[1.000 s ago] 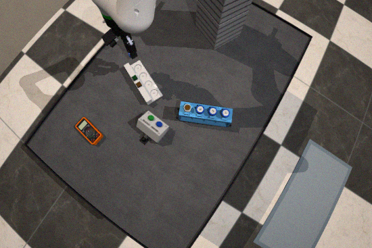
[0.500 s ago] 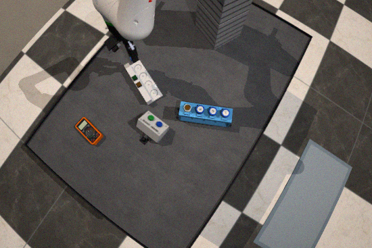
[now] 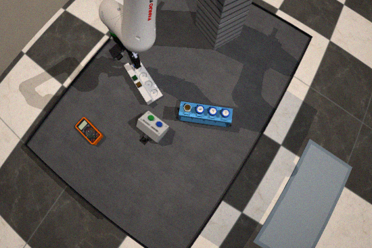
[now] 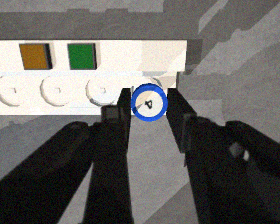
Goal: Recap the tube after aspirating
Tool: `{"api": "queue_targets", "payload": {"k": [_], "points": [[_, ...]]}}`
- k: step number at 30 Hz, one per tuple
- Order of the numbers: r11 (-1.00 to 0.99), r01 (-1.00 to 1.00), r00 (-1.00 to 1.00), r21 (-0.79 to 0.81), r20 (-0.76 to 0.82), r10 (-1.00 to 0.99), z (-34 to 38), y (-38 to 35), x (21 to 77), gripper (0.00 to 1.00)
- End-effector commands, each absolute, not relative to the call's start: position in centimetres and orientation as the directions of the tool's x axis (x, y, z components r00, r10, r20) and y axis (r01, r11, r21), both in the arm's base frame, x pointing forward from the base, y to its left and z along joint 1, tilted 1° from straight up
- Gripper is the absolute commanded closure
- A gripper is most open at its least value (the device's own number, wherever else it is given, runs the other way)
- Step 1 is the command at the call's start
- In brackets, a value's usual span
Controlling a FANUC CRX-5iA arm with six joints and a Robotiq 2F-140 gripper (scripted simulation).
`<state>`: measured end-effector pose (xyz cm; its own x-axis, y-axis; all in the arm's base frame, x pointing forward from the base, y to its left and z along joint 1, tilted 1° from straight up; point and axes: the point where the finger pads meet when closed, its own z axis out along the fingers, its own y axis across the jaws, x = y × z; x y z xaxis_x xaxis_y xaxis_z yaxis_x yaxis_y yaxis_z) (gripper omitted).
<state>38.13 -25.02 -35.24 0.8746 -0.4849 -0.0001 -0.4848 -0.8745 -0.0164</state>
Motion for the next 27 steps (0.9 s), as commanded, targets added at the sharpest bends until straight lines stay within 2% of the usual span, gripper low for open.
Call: {"api": "queue_targets", "payload": {"k": [1, 27], "points": [[-0.875, -0.485, 0.875, -0.017, 0.002, -0.485, -36.7, -25.1, 38.3, 0.70], [-0.875, -0.485, 0.875, -0.017, 0.001, -0.485, -38.1, -25.0, 38.3, 0.70]]}}
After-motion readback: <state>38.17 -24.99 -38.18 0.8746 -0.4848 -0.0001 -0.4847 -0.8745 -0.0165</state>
